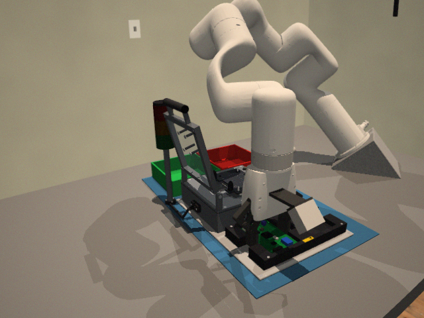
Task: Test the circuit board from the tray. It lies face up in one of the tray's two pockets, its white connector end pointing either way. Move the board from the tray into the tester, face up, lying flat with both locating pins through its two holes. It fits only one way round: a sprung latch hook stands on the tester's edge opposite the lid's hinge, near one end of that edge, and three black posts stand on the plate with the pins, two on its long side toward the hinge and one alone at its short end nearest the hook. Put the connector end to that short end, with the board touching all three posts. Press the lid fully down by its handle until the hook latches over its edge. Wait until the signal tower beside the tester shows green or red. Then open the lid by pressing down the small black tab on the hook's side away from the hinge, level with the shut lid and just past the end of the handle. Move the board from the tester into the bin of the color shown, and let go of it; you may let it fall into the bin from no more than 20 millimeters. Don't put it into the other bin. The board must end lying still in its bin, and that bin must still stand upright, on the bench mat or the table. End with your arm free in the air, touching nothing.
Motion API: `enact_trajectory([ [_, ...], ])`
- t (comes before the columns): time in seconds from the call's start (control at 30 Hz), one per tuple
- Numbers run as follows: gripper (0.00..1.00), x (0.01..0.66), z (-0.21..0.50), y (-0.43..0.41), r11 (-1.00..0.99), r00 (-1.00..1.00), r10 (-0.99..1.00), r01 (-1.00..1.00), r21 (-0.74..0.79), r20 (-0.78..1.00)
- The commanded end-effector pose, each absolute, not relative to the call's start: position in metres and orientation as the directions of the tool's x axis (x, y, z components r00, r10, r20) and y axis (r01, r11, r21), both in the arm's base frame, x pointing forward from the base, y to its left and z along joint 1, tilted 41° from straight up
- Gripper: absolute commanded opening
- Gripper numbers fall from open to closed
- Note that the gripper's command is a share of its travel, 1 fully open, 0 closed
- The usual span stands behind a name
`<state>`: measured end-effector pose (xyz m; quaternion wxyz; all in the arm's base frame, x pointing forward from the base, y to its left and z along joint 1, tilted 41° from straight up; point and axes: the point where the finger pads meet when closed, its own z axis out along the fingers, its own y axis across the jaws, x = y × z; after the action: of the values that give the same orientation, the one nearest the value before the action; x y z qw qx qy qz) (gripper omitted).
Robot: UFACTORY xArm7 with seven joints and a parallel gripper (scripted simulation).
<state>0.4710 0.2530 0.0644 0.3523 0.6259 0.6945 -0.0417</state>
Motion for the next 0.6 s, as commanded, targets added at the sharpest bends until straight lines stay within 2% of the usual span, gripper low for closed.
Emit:
enact_trajectory([
  [0.0, 0.81, 0.4709, 0.0655, 0.2555, 0.215, 0.03, 0.842, 0.898, 0.385, -0.539],
  [0.57, 0.79, 0.4709, 0.0655, 0.2555, 0.215, 0.03, 0.842, 0.898, 0.385, -0.539],
])
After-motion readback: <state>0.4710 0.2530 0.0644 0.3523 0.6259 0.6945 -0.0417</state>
